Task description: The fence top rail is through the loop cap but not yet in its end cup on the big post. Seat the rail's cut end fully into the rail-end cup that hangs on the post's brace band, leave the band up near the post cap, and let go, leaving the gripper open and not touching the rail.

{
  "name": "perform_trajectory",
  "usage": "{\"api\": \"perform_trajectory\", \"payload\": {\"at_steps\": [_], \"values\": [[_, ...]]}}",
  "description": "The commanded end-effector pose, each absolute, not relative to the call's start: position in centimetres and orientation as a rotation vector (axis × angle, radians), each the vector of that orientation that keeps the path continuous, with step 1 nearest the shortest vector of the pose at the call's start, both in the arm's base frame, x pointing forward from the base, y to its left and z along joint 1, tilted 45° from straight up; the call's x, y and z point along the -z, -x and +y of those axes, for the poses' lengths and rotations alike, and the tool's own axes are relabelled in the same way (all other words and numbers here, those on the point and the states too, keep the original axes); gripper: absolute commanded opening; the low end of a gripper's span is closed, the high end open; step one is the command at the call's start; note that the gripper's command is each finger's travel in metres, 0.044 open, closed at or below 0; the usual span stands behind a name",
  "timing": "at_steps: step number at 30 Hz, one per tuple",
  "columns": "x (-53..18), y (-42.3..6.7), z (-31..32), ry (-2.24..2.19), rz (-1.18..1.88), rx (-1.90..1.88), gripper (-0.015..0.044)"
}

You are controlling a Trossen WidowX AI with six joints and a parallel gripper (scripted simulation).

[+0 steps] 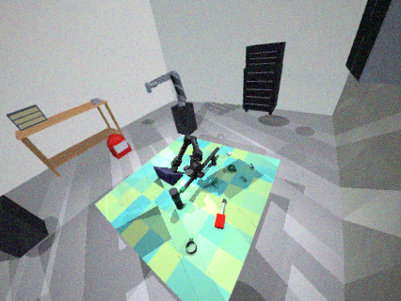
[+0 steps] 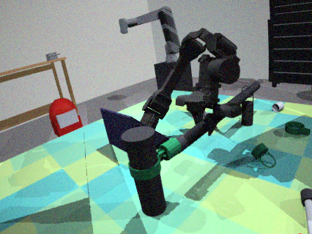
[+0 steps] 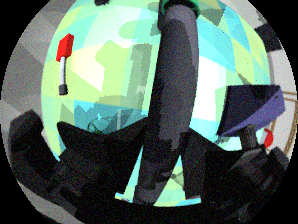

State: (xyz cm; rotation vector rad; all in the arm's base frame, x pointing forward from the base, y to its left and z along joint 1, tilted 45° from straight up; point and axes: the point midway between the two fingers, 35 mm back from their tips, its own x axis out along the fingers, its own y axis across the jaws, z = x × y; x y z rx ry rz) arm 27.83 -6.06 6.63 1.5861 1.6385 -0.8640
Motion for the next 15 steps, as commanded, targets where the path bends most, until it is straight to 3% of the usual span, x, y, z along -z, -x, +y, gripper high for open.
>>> {"api": "perform_trajectory", "payload": {"at_steps": [1, 15], "values": [[-6.61, -27.84, -6.32, -1.588, 1.634, 0.865, 0.0000], [-6.52, -27.90, -6.99, -1.588, 1.634, 0.865, 0.0000]]}}
